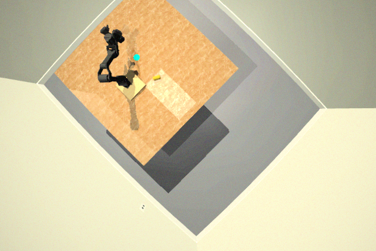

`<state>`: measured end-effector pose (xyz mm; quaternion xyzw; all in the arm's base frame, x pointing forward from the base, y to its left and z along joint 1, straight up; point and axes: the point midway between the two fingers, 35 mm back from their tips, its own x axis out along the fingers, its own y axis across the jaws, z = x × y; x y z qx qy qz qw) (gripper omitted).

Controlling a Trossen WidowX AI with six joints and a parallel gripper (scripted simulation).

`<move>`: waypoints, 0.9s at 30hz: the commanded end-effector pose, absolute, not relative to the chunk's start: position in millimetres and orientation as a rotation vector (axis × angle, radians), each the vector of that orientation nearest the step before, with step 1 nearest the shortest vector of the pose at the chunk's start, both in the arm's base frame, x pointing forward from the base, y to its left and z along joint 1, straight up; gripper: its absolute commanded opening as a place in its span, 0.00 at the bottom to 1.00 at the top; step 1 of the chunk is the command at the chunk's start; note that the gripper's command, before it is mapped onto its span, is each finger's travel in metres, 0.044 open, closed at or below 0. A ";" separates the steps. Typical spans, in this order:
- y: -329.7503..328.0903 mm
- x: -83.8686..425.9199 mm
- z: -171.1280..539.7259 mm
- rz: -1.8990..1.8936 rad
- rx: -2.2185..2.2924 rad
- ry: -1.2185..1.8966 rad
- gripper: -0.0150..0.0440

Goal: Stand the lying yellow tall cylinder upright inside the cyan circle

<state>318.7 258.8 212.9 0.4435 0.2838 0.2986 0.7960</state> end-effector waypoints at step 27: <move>17.9 396.6 150.9 -0.085 0.588 0.805 0.78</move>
